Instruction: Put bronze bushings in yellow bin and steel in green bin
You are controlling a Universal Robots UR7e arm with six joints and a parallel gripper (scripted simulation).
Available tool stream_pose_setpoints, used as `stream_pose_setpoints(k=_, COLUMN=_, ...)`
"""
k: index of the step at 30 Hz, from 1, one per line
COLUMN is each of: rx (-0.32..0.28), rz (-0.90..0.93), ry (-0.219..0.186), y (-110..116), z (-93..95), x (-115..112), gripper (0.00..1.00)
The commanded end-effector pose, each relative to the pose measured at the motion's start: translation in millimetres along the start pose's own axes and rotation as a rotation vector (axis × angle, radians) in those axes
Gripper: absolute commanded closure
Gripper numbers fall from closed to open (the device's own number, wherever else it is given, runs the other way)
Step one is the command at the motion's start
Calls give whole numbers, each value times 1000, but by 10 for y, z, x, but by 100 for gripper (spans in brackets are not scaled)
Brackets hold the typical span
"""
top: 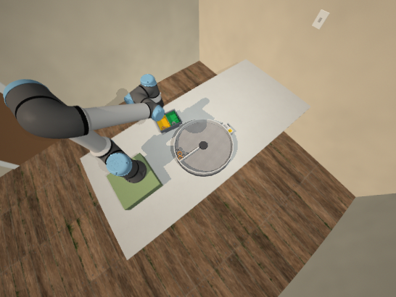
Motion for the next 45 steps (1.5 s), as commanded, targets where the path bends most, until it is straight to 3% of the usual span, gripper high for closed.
stream_pose_setpoints(k=1, rx=-1, rz=0, ry=1, y=3, z=-4, x=1, gripper=58)
stream_pose_setpoints(k=32, rx=-1, rz=0, ry=1, y=3, z=-4, x=1, gripper=58)
stream_pose_setpoints(k=34, rx=-1, rz=21, ry=1, y=9, z=5, x=-196, gripper=60)
stream_pose_setpoints(k=36, rx=-1, rz=21, ry=1, y=9, z=5, x=-196, gripper=60)
stream_pose_setpoints(k=39, rx=-1, rz=52, ry=1, y=18, z=19, x=-491, gripper=60)
stream_pose_setpoints(k=42, rx=-1, rz=52, ry=1, y=18, z=19, x=-491, gripper=60)
stream_pose_setpoints(k=45, rx=-1, rz=84, ry=1, y=27, z=33, x=-786, gripper=60)
Point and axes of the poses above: the point where the finger pads meet when closed, its own z axis out along the fingers, its own x axis across the jaws, y = z × x, the point moved 6 cm from there along -z, back along the fingers, and after that the axes turned 7 degrees about -z, right-handed, at the moved point
